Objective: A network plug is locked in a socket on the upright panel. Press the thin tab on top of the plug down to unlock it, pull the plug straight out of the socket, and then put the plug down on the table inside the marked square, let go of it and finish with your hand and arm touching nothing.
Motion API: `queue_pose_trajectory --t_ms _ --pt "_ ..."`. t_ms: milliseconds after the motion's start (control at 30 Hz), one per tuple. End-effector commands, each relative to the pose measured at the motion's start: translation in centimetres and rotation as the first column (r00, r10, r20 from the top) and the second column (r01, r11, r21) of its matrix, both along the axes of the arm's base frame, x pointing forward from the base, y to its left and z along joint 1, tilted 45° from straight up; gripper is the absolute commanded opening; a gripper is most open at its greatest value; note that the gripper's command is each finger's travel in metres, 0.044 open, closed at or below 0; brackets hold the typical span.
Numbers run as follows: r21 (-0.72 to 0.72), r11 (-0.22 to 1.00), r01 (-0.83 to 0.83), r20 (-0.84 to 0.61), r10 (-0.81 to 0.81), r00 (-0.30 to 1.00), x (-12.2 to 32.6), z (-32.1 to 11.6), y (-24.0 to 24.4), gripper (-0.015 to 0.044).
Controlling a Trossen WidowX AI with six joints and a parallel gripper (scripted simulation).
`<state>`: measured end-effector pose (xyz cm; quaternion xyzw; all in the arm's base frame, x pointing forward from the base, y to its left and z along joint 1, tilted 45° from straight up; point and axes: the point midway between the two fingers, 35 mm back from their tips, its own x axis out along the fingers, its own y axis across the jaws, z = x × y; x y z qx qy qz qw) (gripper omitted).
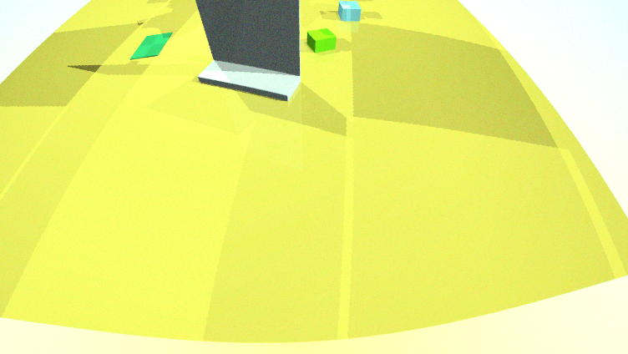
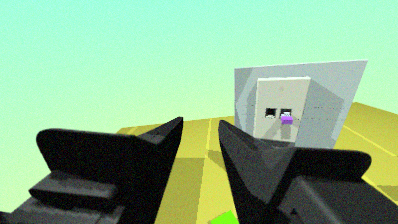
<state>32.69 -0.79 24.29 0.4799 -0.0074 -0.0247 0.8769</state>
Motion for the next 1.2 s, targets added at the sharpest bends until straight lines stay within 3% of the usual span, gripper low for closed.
queue_pose_trajectory --t_ms 0,533,867,1167 --pt "0.131 0.991 0.018 -0.007 -0.017 1.000 -0.1 -1.3 -0.3 0.0156" --pt "0.633 0.771 0.066 -0.010 -0.077 0.997 -1.0 -5.4 -1.1 0.0156" --pt "0.858 0.508 0.076 -0.018 -0.119 0.993 -1.9 -7.8 -1.6 0.0156" --pt "0.972 0.226 0.065 -0.030 -0.158 0.987 -3.0 -9.7 -2.1 0.0156"
